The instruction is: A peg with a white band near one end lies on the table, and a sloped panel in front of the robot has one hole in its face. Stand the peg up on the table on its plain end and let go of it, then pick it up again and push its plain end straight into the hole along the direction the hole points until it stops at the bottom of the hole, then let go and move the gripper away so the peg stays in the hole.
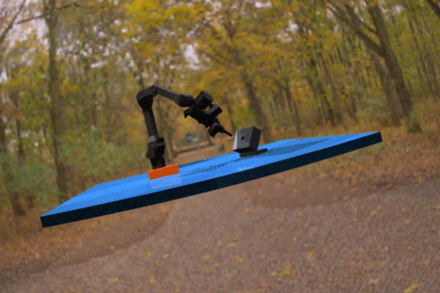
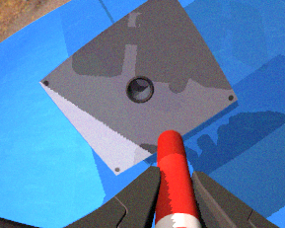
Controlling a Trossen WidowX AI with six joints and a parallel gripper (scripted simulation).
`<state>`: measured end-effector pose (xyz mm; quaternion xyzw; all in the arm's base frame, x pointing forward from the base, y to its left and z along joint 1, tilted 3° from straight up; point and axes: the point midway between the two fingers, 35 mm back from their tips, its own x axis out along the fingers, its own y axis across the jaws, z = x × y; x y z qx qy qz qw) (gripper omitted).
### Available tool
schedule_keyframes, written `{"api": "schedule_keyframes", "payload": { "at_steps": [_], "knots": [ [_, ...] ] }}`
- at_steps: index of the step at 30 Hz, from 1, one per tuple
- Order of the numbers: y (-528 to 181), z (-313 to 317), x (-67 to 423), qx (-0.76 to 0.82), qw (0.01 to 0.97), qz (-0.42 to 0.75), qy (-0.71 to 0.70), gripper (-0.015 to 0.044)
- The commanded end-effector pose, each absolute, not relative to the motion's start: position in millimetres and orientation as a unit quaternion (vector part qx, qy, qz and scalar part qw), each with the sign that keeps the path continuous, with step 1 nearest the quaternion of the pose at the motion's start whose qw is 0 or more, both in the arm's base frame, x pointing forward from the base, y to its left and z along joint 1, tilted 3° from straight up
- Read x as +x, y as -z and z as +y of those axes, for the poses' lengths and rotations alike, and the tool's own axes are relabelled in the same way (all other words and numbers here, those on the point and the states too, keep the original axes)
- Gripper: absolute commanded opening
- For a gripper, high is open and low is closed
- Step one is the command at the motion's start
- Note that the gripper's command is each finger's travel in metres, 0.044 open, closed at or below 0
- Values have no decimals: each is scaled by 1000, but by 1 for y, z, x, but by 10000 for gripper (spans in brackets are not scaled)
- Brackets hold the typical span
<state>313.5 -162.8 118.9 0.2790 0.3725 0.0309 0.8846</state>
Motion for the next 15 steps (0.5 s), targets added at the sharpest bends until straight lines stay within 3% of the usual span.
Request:
{"api": "schedule_keyframes", "payload": {
  "at_steps": [1,15],
  "knots": [
    [-114,-160,318,289,882,370,-35,0],
    [-110,-152,335,305,885,348,-45,0]
  ]
}}
